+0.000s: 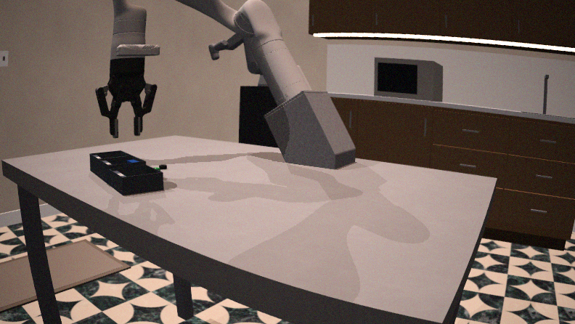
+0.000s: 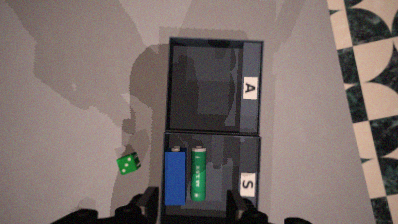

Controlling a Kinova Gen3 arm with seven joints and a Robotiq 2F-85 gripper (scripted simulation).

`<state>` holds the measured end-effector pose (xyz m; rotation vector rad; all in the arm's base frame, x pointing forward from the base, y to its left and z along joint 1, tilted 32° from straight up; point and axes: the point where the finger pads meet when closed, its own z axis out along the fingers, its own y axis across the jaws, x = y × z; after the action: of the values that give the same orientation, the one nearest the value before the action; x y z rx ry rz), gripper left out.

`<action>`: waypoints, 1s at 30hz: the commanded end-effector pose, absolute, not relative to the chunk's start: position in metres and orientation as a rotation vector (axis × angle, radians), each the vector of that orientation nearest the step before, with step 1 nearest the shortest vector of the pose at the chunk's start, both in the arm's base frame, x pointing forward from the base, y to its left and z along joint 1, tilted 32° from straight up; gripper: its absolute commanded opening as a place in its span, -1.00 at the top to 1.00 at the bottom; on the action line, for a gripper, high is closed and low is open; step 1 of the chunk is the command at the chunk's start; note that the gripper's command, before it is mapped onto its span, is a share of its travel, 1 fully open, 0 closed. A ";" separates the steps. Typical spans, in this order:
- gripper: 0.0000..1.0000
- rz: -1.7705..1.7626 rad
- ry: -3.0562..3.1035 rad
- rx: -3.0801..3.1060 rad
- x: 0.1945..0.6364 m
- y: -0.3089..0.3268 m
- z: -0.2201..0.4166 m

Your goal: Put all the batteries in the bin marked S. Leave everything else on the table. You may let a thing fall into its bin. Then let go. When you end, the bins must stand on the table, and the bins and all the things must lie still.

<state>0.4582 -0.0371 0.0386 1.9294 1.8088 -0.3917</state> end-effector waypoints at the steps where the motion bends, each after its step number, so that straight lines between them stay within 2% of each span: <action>1: -1.00 -0.372 1.804 1.922 0.462 -0.030 0.053; 30: -1.00 -0.372 1.804 1.922 0.450 0.022 0.138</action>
<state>0.4466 0.0155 0.1279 1.9274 1.8085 -0.3925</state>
